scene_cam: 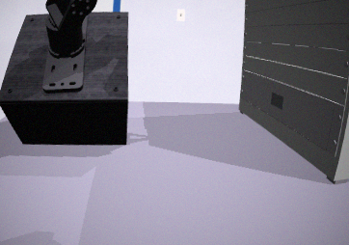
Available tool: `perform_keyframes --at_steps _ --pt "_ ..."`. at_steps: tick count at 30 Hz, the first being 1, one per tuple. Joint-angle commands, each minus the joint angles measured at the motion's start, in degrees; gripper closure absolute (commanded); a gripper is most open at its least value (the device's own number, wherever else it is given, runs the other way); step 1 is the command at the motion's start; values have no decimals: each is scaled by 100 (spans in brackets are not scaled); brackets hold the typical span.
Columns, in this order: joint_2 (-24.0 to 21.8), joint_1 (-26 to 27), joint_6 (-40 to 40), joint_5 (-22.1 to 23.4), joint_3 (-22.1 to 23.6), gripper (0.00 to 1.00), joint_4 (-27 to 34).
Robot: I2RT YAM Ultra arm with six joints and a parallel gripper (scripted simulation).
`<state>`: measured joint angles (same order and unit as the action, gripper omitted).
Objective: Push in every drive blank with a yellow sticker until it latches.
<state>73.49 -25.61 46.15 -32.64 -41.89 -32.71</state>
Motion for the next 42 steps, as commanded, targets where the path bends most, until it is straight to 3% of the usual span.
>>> perform_keyframes --at_steps 1,42 --pt "75 -62 -33 208 -216 100 -4" --pt "319 99 -29 308 -521 100 60"
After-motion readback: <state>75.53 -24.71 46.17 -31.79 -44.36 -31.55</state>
